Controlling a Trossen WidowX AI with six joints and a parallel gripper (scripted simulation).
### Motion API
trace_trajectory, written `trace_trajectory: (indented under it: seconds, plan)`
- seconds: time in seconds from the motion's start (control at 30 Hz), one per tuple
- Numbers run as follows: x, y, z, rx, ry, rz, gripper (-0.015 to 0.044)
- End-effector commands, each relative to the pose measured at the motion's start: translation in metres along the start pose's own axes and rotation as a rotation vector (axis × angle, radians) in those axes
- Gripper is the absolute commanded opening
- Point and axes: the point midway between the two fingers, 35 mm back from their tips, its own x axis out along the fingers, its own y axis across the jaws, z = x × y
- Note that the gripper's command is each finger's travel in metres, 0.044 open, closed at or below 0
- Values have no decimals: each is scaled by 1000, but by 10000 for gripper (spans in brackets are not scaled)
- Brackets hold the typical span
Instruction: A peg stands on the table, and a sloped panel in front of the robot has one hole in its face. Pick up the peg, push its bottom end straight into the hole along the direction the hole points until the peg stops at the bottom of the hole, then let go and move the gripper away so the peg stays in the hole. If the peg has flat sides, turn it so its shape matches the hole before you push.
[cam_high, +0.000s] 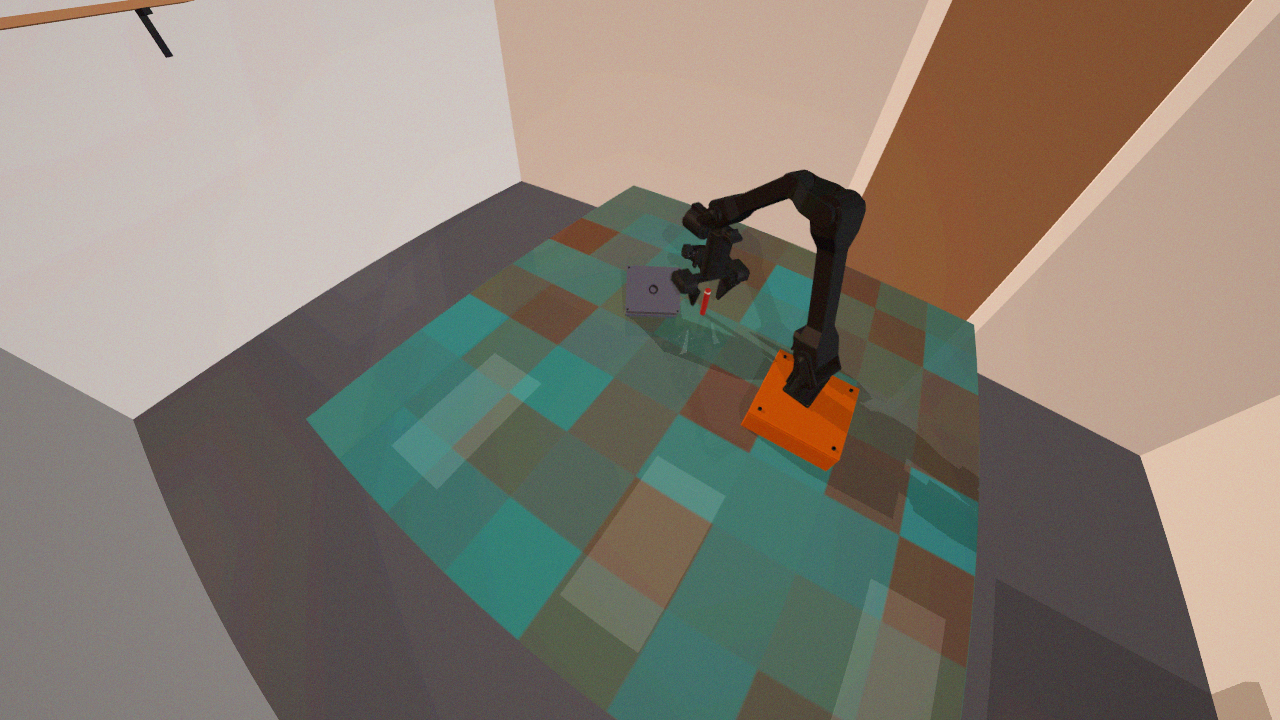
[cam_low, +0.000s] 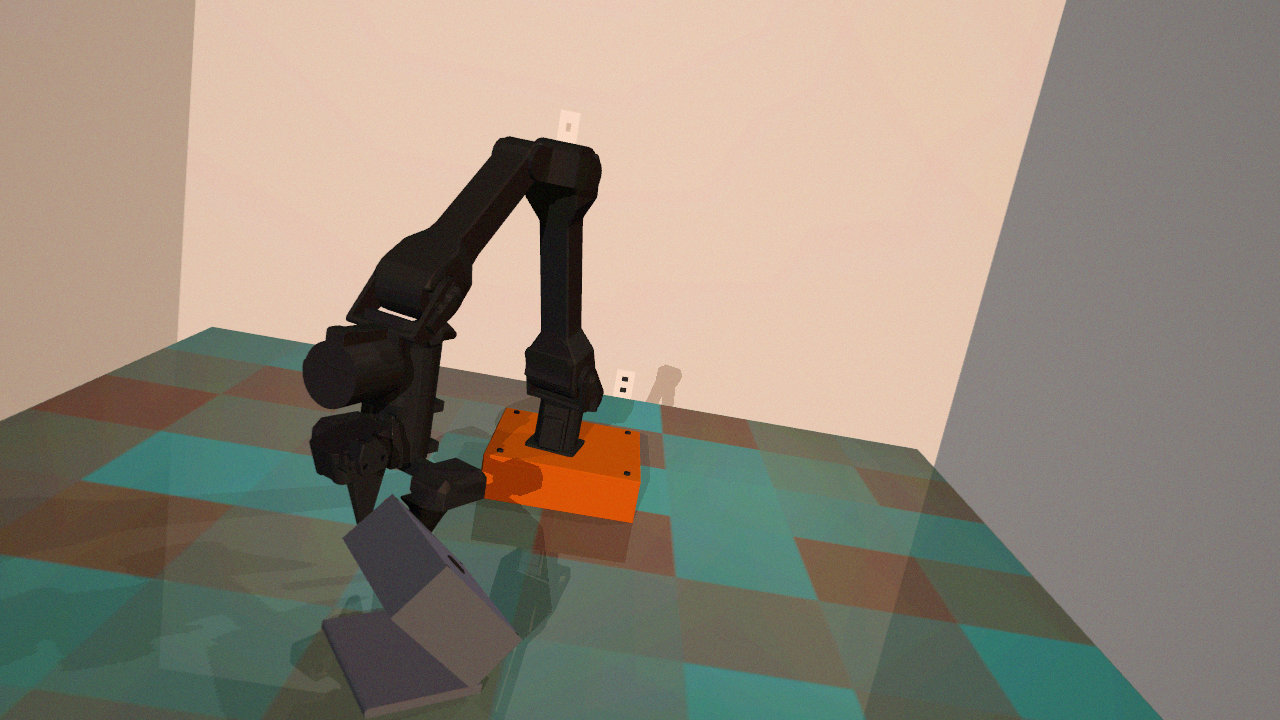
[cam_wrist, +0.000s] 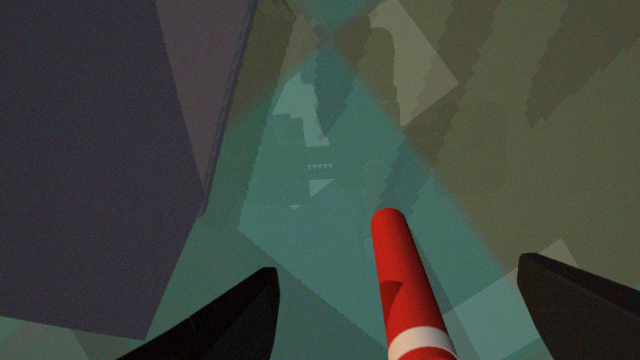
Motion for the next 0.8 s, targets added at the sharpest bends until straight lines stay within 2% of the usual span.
trace_trajectory:
  seconds: [0.0,0.27,0.5,0.77]
  plan:
    - [0,0,0,0,-2,1,256]
    - [0,0,0,0,-2,1,46]
    - [0,0,0,0,-2,1,0]
    - [-16,1,2,-1,-1,0,0]
